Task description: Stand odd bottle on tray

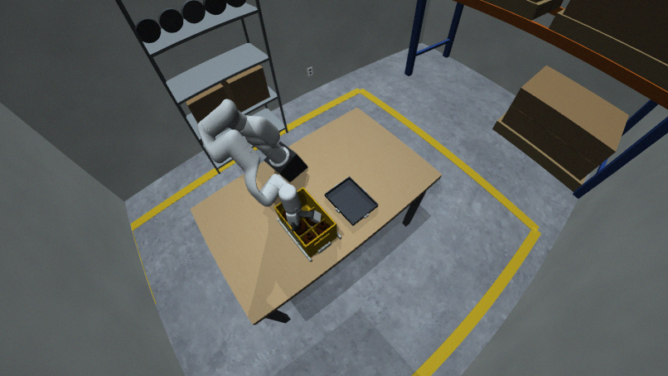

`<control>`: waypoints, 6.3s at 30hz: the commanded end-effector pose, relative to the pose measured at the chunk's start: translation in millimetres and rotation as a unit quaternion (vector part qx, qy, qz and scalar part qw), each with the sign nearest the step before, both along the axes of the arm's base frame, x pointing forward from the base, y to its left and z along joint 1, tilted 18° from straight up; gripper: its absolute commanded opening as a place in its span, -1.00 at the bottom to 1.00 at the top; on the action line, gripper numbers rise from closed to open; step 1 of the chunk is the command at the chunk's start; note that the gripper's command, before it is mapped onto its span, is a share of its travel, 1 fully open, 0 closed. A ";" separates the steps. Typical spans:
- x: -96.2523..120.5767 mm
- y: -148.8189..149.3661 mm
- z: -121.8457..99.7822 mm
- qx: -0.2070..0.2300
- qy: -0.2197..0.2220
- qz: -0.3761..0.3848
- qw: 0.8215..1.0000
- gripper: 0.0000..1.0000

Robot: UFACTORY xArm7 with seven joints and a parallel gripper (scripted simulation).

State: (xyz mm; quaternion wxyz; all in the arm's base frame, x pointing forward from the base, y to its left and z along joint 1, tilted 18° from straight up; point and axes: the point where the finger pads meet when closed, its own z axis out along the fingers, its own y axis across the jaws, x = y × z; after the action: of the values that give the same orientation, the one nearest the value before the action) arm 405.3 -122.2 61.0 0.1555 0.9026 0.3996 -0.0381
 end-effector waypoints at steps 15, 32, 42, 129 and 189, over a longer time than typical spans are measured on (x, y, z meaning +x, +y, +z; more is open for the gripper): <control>-1.4 14.7 45.1 0.000 -0.002 0.001 1.000 0.30; -3.3 24.7 75.6 0.000 -0.002 0.001 1.000 0.30; -3.3 25.0 76.5 0.000 -0.002 0.001 1.000 -1.00; -7.6 103.9 49.5 0.000 -0.002 0.001 1.000 0.30; -4.5 90.5 8.5 0.000 -0.002 0.001 1.000 0.30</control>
State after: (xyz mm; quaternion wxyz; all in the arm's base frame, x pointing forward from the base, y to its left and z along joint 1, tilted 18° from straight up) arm 399.5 -32.1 68.5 0.1557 0.9025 0.3997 -0.0381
